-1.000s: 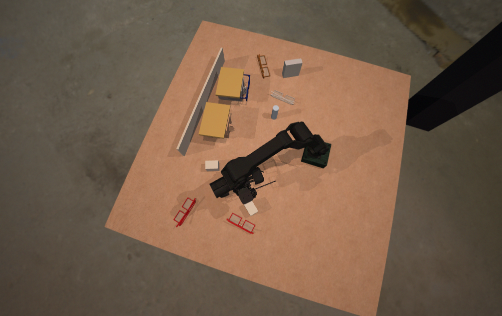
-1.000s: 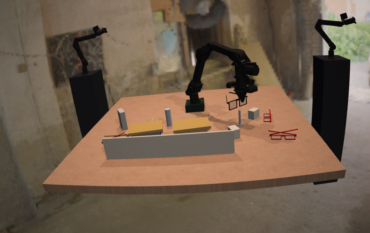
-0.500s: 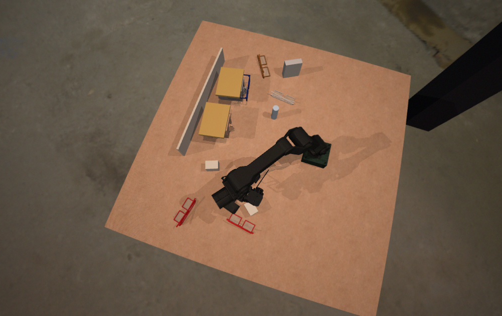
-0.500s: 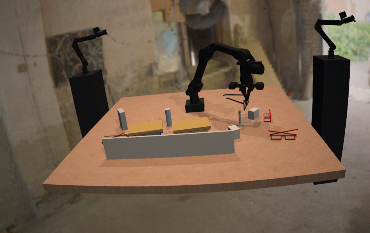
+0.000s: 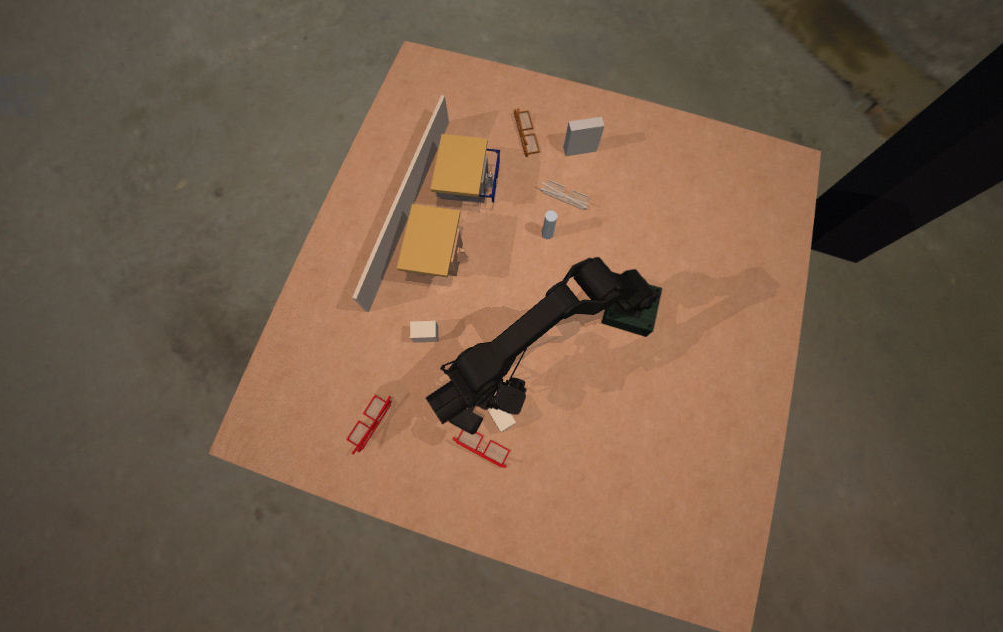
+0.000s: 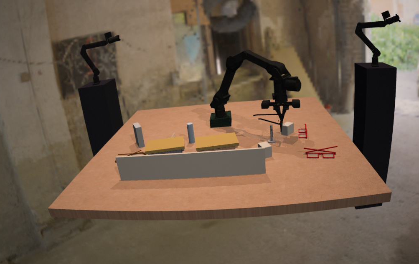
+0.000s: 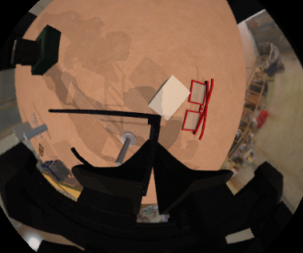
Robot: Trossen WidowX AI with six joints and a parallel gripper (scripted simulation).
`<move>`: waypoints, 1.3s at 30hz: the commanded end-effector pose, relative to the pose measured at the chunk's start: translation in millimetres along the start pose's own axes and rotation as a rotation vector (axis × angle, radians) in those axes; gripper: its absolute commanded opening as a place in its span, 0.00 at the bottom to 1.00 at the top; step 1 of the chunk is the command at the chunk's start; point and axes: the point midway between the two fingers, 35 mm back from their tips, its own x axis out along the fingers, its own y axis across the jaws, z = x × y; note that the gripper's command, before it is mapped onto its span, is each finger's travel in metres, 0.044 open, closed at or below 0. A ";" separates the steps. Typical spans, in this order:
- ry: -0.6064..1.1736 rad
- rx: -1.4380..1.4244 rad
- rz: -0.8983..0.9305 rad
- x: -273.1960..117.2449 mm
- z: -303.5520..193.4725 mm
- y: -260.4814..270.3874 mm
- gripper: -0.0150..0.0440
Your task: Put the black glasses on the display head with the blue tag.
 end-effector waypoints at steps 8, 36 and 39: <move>-0.004 -0.006 0.011 26.9 2.0 2.5 0.25; -0.006 -0.006 0.010 26.9 22.1 -13.0 0.25; -0.007 -0.006 0.009 26.9 24.7 -14.4 0.25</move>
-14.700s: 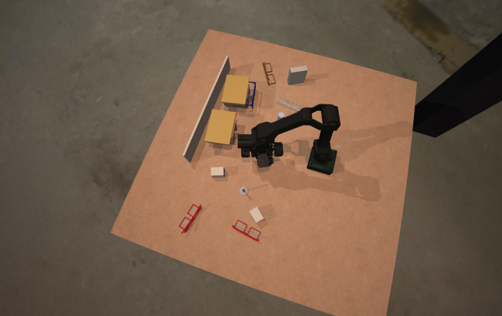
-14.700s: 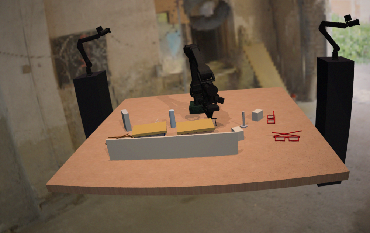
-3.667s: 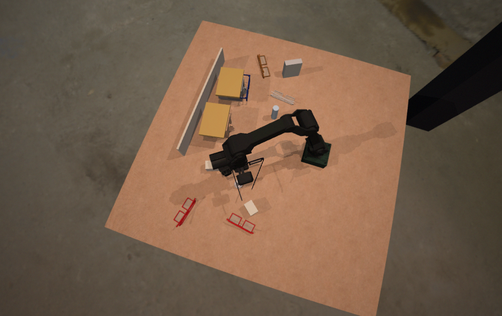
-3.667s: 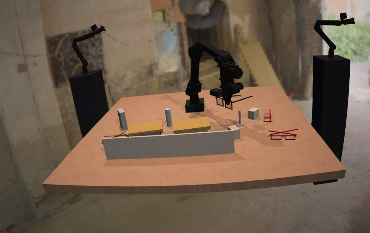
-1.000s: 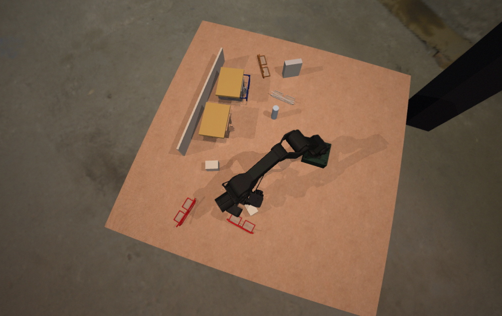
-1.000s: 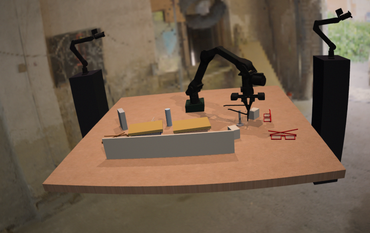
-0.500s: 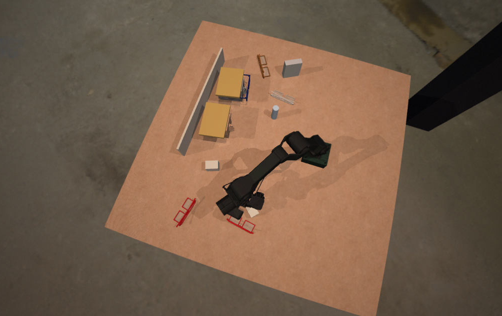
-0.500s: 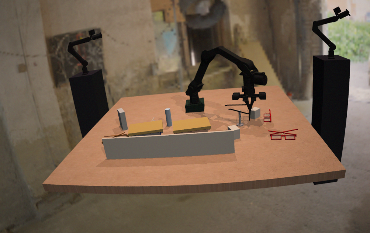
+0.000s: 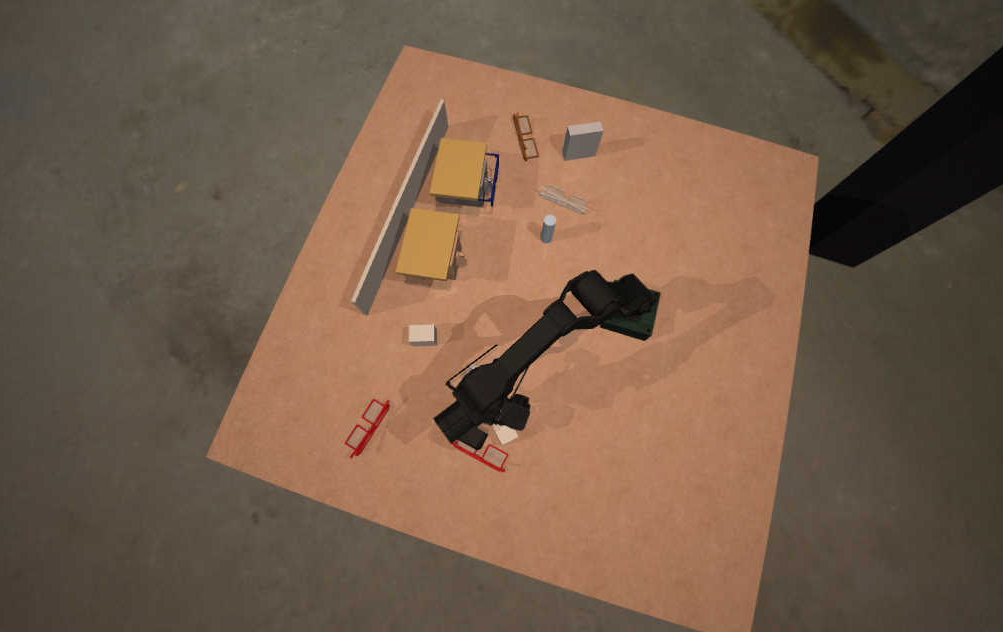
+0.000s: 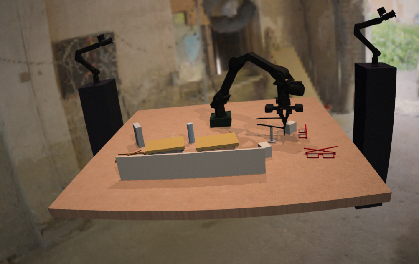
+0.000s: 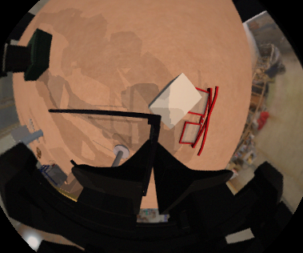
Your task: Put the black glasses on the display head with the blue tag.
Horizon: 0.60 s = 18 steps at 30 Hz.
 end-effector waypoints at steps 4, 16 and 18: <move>-0.001 0.002 0.001 0.2 6.7 -3.3 0.25; -0.003 0.002 0.001 0.3 17.5 -7.3 0.25; -0.003 0.002 0.001 0.3 19.4 -7.8 0.25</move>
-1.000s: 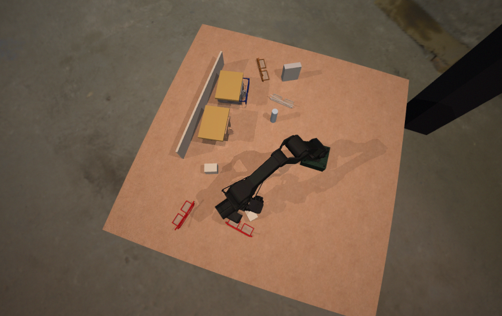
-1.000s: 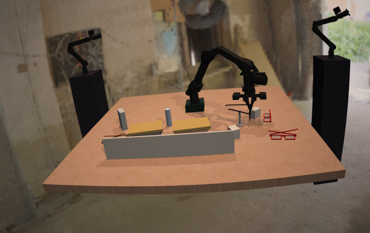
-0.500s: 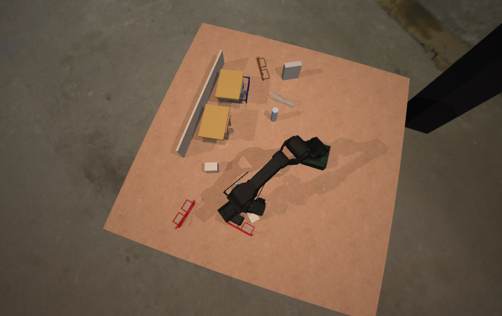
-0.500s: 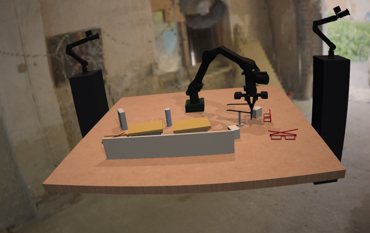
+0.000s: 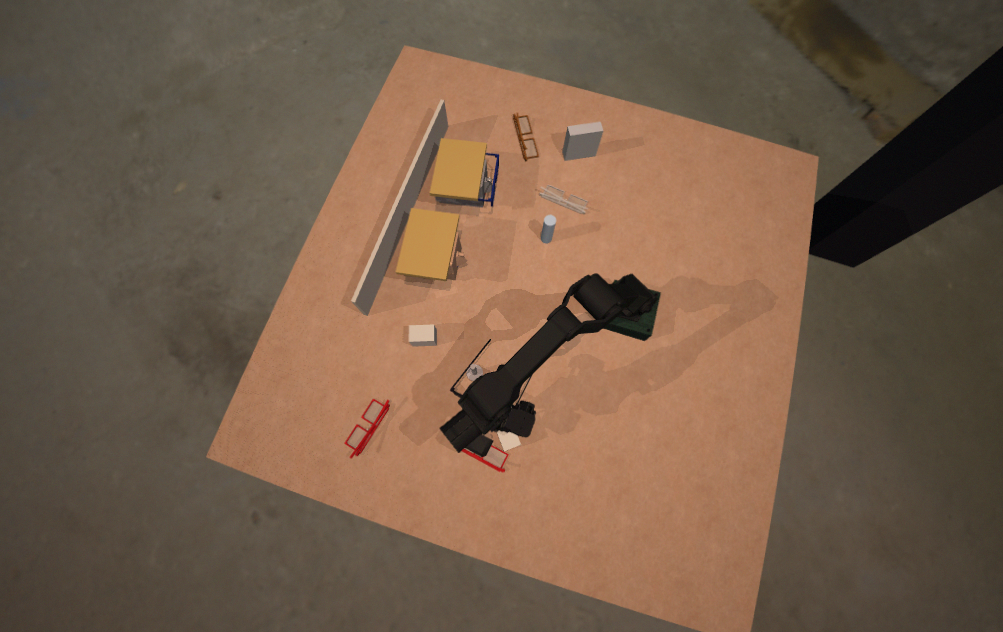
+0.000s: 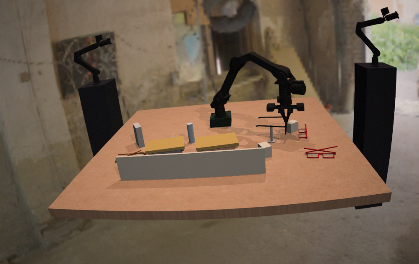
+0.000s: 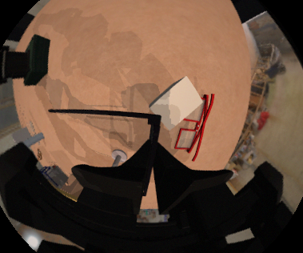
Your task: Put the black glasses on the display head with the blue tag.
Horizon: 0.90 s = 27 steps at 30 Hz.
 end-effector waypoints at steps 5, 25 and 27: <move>-0.002 0.003 0.000 0.2 8.3 -2.1 0.25; -0.002 0.003 0.000 0.2 11.1 -2.7 0.25; -0.002 0.003 0.000 0.2 10.9 -2.7 0.25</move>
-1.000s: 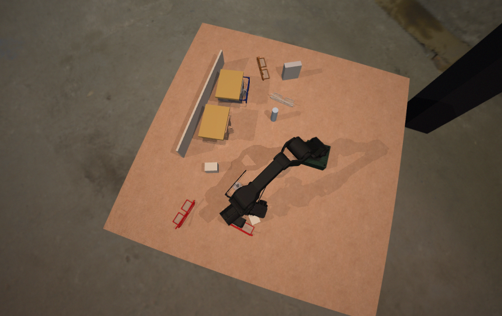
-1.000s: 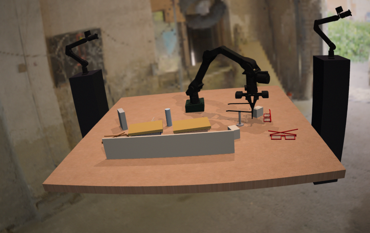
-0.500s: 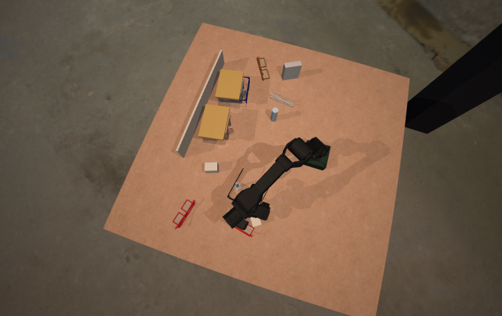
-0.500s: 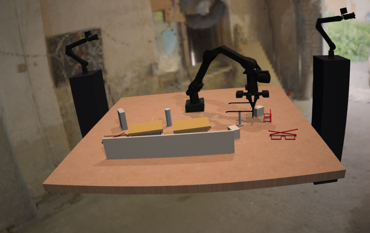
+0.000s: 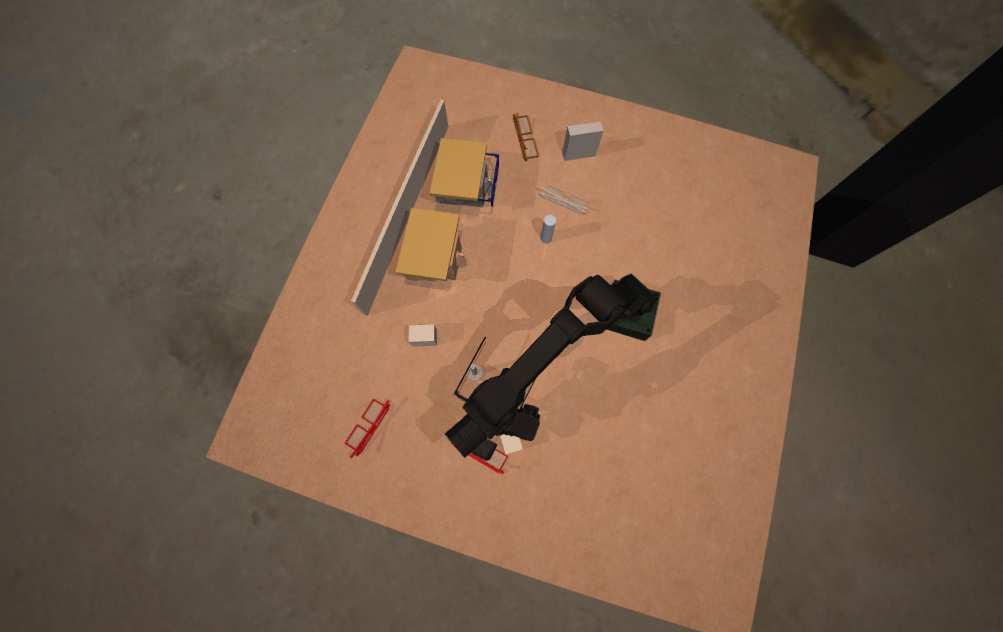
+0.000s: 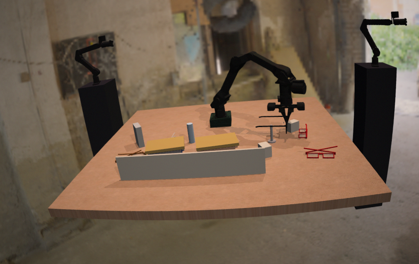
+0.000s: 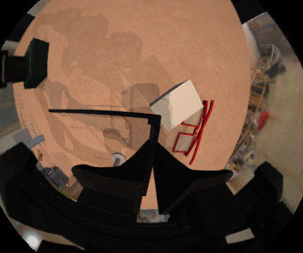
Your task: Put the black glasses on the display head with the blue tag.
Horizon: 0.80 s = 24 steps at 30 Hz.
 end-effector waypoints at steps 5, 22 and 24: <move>-0.002 0.004 -0.001 0.1 -3.0 -0.2 0.25; -0.001 0.004 -0.001 -48.4 -11.5 -1.1 0.25; -0.001 0.004 -0.001 -57.0 -12.0 -0.5 0.25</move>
